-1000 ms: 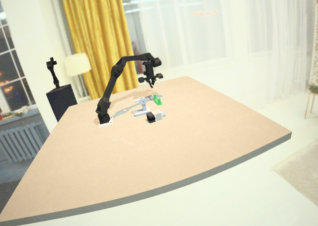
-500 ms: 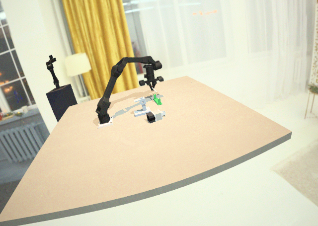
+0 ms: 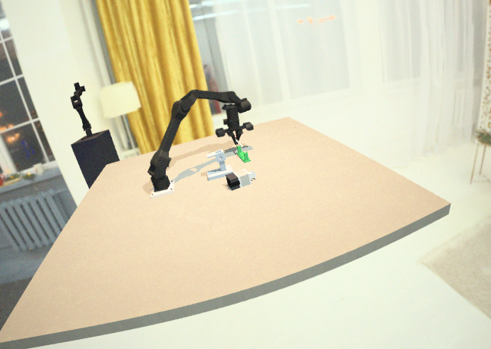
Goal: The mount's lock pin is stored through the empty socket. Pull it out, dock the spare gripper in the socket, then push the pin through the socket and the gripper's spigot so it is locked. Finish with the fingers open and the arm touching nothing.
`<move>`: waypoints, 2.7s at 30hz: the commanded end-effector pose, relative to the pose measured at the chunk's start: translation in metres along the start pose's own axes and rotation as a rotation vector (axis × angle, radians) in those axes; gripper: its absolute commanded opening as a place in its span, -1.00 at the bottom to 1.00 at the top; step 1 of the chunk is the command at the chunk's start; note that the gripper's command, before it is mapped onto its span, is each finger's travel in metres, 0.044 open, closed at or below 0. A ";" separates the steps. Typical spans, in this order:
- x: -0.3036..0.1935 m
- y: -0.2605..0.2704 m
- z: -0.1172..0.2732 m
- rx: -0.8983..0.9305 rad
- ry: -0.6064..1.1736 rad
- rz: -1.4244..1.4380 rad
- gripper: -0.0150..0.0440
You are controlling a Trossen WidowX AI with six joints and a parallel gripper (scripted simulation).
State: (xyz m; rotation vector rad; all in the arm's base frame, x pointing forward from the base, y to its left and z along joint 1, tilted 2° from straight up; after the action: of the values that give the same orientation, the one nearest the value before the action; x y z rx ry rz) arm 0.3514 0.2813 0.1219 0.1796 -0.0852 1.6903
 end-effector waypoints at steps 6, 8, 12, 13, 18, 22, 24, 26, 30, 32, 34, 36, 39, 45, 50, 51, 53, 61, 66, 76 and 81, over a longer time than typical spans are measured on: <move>-0.002 -0.001 -0.013 0.000 0.000 0.001 -0.49; -0.002 -0.001 -0.016 0.000 0.000 0.001 -0.49; -0.002 -0.001 -0.017 0.000 0.000 0.001 -0.49; -0.002 -0.001 -0.017 0.000 0.000 0.001 -0.49; -0.002 -0.001 -0.017 0.001 0.000 0.001 -0.31; -0.002 -0.001 -0.017 0.001 0.000 0.001 0.04; -0.002 -0.001 -0.017 0.001 0.000 0.001 0.19; -0.002 -0.001 -0.017 0.001 0.000 0.001 0.19; -0.001 0.000 -0.011 0.001 0.000 0.001 0.19; -0.001 0.001 -0.004 0.005 0.003 0.001 0.19; -0.001 0.002 0.001 0.011 0.006 -0.001 0.19; 0.000 0.002 0.007 0.013 0.007 -0.002 0.19; 0.001 0.003 0.016 0.015 0.008 -0.003 0.19; 0.003 0.004 0.035 0.018 0.010 -0.005 0.19; 0.005 0.006 0.052 0.019 0.011 -0.006 0.19; 0.006 0.006 0.056 0.019 0.011 -0.007 0.19; 0.005 0.006 0.052 0.019 0.011 -0.007 0.28; -0.022 0.003 0.085 -0.017 0.019 0.001 0.28; -0.050 0.004 0.116 -0.052 0.031 0.009 0.12; -0.052 0.000 0.094 -0.050 0.030 0.009 0.12; -0.058 -0.002 0.054 -0.046 0.028 0.011 0.12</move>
State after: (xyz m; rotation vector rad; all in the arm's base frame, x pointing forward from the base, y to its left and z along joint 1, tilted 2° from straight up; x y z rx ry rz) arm 0.3657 0.2164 0.1794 0.1178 -0.1052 1.6951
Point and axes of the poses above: the point midway between the two fingers, 35 mm back from their tips, its own z axis back along the fingers, its own y axis across the jaws, x = y × z, the point moved 5 cm from there along z, back along the fingers, and after that the axes turned 6 degrees about -z, right-handed, at the moved point
